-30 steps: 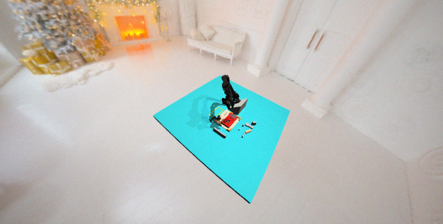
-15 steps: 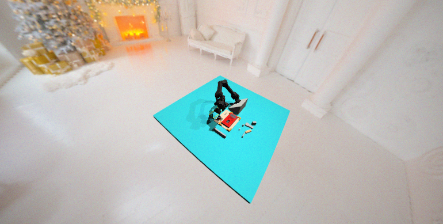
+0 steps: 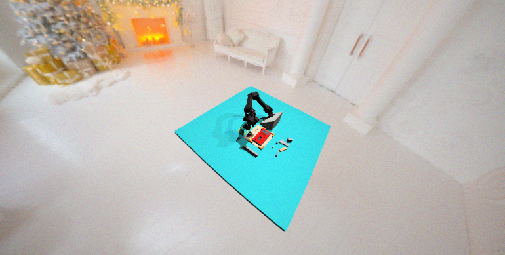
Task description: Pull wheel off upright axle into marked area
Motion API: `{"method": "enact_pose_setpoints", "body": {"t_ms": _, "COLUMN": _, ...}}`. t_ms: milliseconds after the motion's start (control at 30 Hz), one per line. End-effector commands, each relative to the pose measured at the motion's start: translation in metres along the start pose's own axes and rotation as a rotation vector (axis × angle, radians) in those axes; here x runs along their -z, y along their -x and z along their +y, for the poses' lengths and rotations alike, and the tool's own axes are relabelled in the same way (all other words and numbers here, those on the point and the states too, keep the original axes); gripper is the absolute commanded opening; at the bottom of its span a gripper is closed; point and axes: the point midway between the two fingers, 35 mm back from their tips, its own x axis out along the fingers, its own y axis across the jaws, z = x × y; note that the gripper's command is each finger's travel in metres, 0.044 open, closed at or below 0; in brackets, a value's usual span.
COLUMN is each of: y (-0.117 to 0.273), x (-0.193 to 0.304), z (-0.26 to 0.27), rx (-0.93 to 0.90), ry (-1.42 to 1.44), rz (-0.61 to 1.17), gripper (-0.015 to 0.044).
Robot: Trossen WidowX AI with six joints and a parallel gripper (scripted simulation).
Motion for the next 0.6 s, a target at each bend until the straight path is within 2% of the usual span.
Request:
{"method": "enact_pose_setpoints", "body": {"t_ms": 0, "y": -0.013, "x": 0.001, "z": 0.002, "rx": 0.006, "ry": 0.007, "rz": -0.009, "gripper": 0.0300}}
{"method": "enact_pose_setpoints", "body": {"t_ms": 400, "y": -0.069, "x": -0.001, "z": -0.001, "rx": 0.006, "ry": 0.006, "rz": -0.011, "gripper": 0.0300}}
{"method": "enact_pose_setpoints", "body": {"t_ms": 567, "y": -0.076, "x": -0.002, "z": -0.002, "rx": 0.006, "ry": 0.006, "rz": -0.012, "gripper": 0.0300}}
